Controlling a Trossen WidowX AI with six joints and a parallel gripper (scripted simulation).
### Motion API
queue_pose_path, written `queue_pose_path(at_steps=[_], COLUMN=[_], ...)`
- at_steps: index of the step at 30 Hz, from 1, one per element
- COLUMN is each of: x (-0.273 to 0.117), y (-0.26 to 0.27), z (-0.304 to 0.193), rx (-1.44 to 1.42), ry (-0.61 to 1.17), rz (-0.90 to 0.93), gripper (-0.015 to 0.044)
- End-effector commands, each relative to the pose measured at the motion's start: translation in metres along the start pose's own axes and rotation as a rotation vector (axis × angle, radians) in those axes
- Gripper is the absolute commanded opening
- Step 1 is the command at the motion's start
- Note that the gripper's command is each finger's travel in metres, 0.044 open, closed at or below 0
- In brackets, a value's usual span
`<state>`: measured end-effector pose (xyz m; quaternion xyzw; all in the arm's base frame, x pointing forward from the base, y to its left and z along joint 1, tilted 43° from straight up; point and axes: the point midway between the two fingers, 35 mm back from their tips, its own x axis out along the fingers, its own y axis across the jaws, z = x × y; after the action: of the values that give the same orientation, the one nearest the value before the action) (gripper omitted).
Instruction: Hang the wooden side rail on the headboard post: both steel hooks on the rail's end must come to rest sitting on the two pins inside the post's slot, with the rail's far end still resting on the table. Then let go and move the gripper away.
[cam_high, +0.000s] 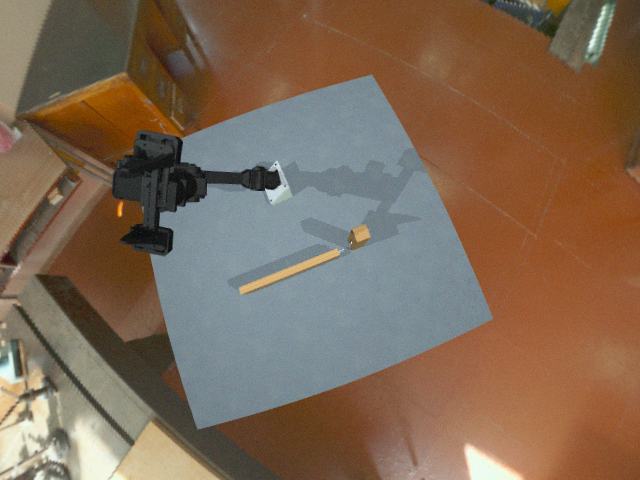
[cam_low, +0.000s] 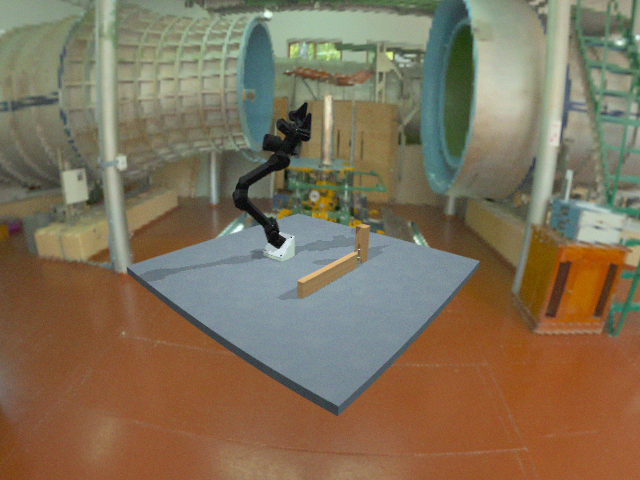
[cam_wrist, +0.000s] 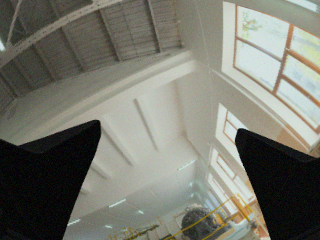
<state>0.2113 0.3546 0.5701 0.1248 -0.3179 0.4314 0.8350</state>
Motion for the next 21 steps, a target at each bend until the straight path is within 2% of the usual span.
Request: queue_pose_path(at_steps=[1, 11, 21], x=[-0.006, -0.051, -0.132], y=[-0.003, -0.013, -0.029], z=[-0.05, -0.182, -0.294], rx=[-0.038, -0.133, -0.237], ry=[0.075, 0.291, 0.522], rz=[-0.021, -0.069, -0.108], gripper=[0.044, 0.044, 0.044])
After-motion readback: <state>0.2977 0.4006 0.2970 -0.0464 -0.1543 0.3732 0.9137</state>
